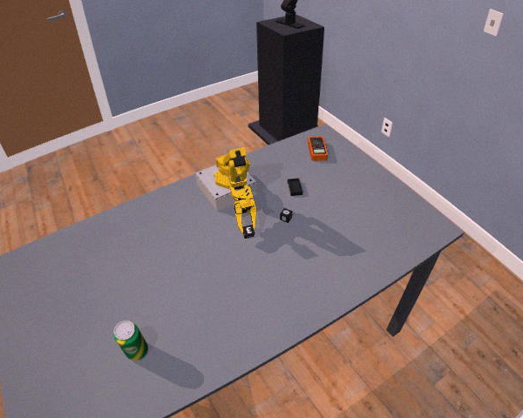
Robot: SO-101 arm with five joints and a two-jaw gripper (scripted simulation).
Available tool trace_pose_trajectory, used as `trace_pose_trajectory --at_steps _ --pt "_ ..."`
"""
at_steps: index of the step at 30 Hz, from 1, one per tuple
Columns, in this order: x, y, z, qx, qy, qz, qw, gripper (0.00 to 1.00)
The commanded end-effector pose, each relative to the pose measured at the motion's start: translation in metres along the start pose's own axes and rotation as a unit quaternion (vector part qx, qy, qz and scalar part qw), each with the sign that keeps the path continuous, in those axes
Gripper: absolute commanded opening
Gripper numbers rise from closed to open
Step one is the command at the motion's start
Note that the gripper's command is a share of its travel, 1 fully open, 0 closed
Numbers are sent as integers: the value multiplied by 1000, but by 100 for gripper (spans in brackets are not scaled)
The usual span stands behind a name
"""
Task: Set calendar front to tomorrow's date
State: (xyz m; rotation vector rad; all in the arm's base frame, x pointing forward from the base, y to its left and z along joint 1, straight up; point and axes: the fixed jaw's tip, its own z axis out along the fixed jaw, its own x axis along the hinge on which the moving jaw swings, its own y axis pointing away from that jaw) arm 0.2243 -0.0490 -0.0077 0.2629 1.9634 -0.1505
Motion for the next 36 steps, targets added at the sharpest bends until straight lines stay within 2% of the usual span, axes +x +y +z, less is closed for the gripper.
trace_pose_trajectory --at_steps 1,36 --pt "-1 1 2 -3 -10 -5 1000 0" --pt "10 1 6 -3 -10 -5 1000 0"
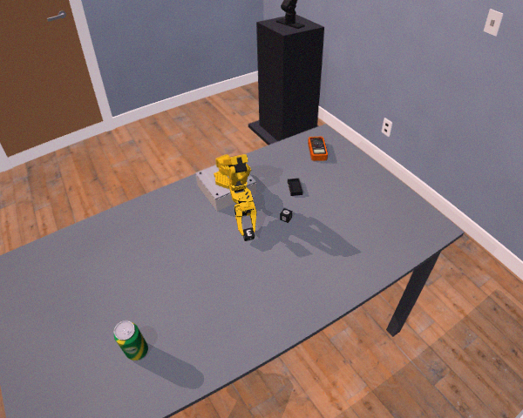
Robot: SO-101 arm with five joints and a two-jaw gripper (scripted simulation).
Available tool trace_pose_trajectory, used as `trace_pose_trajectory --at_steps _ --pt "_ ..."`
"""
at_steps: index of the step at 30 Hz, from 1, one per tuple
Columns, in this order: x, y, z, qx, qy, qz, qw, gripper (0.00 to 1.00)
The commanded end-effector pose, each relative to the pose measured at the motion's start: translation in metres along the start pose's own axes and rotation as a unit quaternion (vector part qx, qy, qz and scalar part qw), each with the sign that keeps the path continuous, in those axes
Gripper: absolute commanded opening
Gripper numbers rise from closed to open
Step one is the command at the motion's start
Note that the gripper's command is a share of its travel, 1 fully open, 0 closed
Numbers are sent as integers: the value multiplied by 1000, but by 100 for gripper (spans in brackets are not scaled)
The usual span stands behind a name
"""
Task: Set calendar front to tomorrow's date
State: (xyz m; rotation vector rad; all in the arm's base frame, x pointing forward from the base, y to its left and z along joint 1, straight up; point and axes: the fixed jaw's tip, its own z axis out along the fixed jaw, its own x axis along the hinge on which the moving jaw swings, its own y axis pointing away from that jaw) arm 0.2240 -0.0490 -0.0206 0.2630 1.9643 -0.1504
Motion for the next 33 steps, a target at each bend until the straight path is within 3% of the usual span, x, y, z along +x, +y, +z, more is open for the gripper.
trace_pose_trajectory --at_steps 1,22,33 --pt "-2 1 1 -3 -11 -5 1000 0" --pt "6 1 4 -3 0 -5 1000 0" --pt "6 1 4 -3 0 -5 1000 18"
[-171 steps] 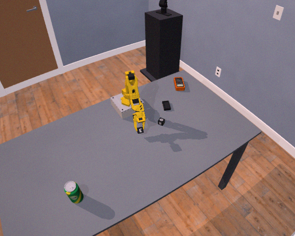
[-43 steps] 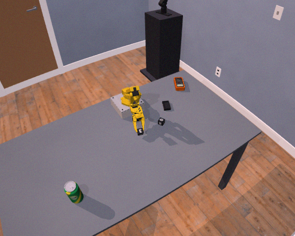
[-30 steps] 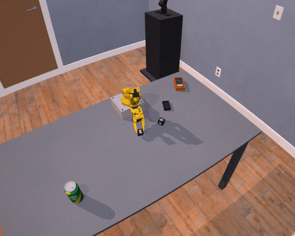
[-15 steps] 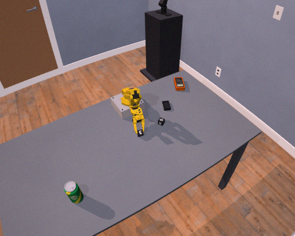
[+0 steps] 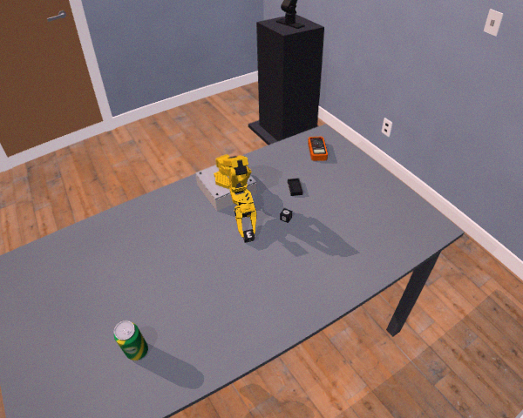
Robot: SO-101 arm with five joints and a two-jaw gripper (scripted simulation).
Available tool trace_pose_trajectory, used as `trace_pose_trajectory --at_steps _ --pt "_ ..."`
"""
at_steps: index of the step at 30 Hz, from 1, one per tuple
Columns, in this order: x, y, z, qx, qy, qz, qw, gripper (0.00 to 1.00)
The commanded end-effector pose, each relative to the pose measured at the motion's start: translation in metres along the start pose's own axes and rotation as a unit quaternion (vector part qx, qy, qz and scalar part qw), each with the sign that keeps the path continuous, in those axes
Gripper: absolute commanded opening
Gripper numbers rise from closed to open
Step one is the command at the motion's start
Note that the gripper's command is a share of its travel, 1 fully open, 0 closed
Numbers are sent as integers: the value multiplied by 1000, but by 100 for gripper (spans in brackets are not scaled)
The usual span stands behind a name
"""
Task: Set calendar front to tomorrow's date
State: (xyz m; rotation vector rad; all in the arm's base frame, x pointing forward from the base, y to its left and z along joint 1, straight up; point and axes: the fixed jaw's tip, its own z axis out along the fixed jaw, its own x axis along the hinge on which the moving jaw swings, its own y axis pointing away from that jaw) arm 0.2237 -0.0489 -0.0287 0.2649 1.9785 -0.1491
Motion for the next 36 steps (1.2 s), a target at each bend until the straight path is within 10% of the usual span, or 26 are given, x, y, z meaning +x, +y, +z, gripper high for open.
trace_pose_trajectory --at_steps 1,36 --pt "-1 1 1 -3 -8 -5 1000 18" --pt "-1 1 1 -3 -8 -5 1000 36"
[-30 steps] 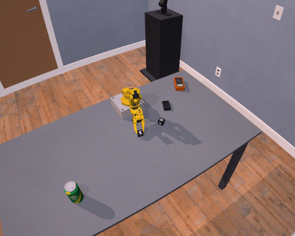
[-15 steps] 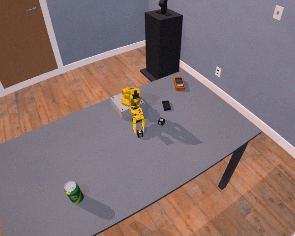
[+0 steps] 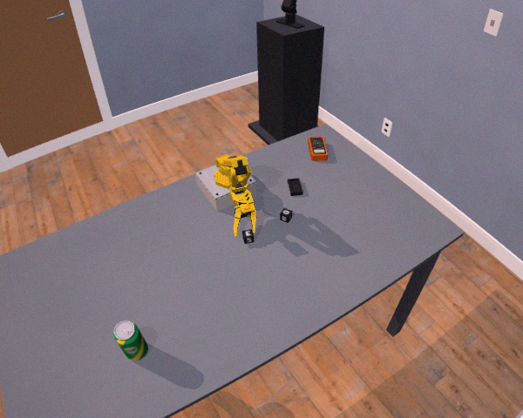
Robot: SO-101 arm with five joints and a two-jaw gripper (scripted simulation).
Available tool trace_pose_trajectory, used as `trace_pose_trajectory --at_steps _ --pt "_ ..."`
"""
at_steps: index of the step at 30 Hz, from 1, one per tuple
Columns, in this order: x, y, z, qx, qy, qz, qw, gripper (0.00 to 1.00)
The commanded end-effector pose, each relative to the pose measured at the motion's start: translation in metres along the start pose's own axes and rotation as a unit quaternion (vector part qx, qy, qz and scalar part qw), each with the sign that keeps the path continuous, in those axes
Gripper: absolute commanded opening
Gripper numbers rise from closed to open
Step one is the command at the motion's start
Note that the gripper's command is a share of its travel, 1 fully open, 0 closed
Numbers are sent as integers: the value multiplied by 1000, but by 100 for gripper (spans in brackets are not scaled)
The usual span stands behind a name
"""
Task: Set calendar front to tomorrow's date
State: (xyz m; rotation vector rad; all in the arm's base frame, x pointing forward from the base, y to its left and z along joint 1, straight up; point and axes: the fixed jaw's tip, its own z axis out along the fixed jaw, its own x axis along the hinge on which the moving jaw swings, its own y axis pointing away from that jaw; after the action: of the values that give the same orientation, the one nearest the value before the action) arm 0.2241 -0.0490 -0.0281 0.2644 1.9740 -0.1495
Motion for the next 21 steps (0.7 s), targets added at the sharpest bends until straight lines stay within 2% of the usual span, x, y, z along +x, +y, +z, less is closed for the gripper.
trace_pose_trajectory --at_steps 1,9,21 --pt "0 1 1 -3 -5 -5 1000 36" --pt "-1 1 -4 -3 0 4 1000 36" --pt "-7 1 -31 0 34 63 997 36"
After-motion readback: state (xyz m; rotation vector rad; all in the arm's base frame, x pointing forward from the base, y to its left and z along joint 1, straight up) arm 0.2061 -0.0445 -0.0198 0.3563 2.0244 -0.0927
